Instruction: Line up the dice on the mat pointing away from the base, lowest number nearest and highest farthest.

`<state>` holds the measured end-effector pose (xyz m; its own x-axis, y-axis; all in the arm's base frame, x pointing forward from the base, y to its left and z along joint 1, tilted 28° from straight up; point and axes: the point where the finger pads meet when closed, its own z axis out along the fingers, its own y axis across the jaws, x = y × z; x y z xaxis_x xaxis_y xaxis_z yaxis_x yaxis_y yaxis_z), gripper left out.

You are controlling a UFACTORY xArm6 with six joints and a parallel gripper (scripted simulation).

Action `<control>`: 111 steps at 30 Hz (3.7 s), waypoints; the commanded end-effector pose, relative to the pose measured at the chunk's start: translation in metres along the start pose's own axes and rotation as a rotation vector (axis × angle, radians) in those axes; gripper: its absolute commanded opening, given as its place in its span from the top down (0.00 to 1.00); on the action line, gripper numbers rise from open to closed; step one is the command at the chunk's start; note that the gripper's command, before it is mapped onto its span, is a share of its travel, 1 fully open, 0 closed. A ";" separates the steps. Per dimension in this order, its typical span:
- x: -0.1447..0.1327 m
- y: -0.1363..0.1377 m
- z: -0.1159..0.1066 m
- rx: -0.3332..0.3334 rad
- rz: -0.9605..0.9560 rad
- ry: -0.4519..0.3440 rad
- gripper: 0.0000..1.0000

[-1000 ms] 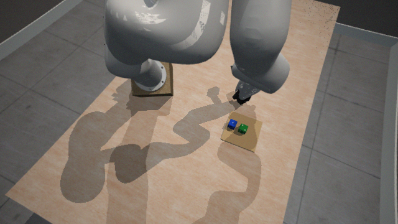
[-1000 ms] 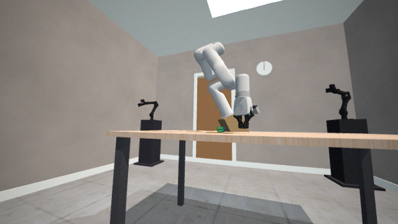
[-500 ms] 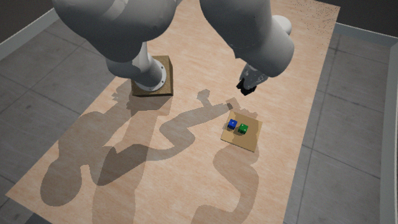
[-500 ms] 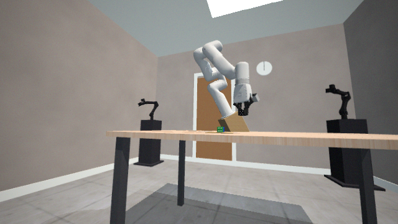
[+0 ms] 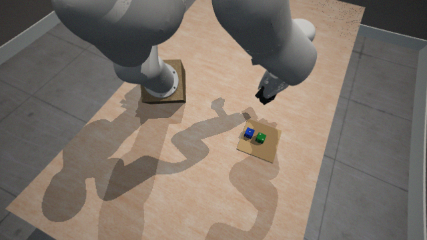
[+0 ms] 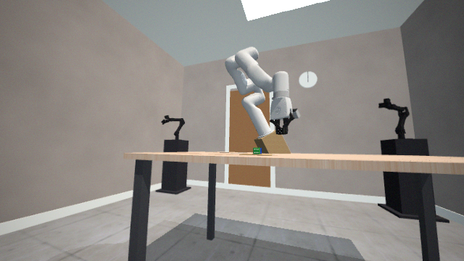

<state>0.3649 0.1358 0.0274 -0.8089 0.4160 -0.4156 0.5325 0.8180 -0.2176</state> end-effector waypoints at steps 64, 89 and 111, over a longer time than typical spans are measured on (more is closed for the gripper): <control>-0.133 -0.049 0.086 -0.003 -0.577 -0.001 0.73; -0.133 -0.049 0.091 -0.003 -0.577 -0.001 0.73; -0.133 -0.049 0.091 -0.003 -0.577 -0.001 0.73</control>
<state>0.4684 0.0040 0.0121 -0.9688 -0.0971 -0.2282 0.0045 0.9131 -0.4077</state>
